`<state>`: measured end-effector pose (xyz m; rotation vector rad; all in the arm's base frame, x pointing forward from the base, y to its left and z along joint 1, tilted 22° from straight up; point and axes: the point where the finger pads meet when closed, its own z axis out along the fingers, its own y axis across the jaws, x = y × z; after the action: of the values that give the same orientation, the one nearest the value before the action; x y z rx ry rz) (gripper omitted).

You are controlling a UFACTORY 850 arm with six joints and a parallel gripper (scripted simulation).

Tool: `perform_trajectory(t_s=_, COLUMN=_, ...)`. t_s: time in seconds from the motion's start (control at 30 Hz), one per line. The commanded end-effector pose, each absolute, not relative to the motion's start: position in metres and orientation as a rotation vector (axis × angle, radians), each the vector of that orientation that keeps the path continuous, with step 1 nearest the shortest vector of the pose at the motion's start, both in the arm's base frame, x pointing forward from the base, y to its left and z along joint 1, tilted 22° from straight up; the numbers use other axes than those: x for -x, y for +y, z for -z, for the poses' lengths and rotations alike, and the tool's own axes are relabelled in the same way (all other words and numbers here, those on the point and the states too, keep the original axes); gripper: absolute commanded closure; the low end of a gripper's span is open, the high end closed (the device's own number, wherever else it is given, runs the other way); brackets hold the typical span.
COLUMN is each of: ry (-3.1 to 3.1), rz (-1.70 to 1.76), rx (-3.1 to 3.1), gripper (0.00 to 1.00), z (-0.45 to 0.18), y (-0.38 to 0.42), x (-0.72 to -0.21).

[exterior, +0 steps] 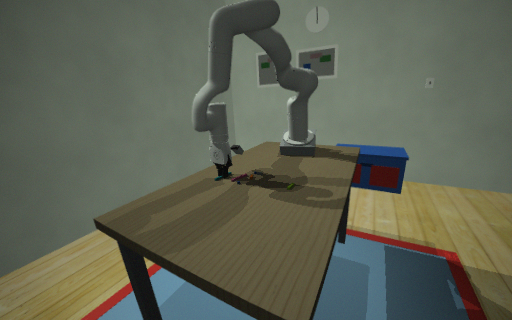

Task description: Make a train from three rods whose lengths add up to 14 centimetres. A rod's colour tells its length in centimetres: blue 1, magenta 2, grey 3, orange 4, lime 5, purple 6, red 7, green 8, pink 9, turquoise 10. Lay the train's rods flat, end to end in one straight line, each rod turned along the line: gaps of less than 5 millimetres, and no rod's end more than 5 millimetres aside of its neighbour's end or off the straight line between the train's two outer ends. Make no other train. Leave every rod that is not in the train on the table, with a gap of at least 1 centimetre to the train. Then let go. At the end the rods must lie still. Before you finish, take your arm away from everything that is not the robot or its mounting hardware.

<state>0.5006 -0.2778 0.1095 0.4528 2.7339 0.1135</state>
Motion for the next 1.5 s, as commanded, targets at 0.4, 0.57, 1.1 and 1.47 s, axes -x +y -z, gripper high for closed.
perform_trajectory(t_s=0.4, ry=2.732, rz=-0.112, rx=-0.453, gripper=0.76, z=-0.1102, y=-0.2782, x=-0.5011)
perform_trajectory(t_s=0.57, ry=2.732, rz=-0.112, rx=-0.453, gripper=0.76, z=-0.1102, y=-0.2782, x=-0.5011)
perform_trajectory(t_s=1.1, ry=2.732, rz=-0.112, rx=-0.453, gripper=0.96, z=-0.1102, y=-0.2782, x=-0.5011)
perform_trajectory(t_s=1.47, ry=2.732, rz=-0.112, rx=-0.453, gripper=0.96, z=-0.1102, y=-0.2782, x=-0.5011)
